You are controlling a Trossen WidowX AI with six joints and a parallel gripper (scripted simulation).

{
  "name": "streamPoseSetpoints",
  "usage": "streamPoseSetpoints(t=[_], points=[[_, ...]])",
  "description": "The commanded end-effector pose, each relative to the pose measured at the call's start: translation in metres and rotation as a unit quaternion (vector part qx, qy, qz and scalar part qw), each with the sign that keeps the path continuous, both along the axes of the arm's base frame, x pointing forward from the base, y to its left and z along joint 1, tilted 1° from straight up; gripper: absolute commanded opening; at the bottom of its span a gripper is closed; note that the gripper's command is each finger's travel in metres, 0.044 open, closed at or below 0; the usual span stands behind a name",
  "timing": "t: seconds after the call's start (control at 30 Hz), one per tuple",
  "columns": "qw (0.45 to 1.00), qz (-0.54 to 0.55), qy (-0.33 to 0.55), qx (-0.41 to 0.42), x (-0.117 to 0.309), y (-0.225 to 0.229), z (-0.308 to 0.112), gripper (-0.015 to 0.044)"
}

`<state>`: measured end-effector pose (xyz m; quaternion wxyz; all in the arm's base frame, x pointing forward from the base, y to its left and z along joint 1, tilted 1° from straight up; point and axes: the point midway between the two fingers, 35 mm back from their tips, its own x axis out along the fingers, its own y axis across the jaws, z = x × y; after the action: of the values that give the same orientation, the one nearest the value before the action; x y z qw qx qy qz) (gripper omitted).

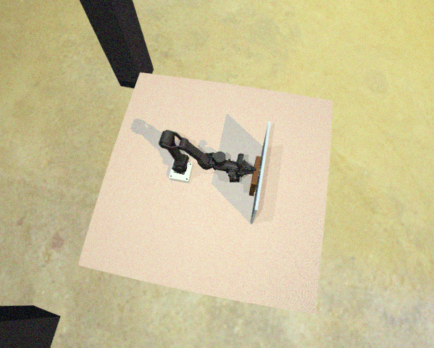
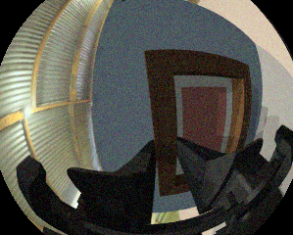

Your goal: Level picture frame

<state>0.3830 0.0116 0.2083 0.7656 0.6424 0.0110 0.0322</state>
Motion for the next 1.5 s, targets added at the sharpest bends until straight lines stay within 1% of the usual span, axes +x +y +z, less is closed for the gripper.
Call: streamPoseSetpoints(t=[0.0,1.47], points=[[1.000,0.002,-0.008,0.001,0.0001,-0.0003,0.0061,0.0000],[1.000,-0.001,-0.004,0.000,0.0007,-0.0015,-0.0038,0.0000]])
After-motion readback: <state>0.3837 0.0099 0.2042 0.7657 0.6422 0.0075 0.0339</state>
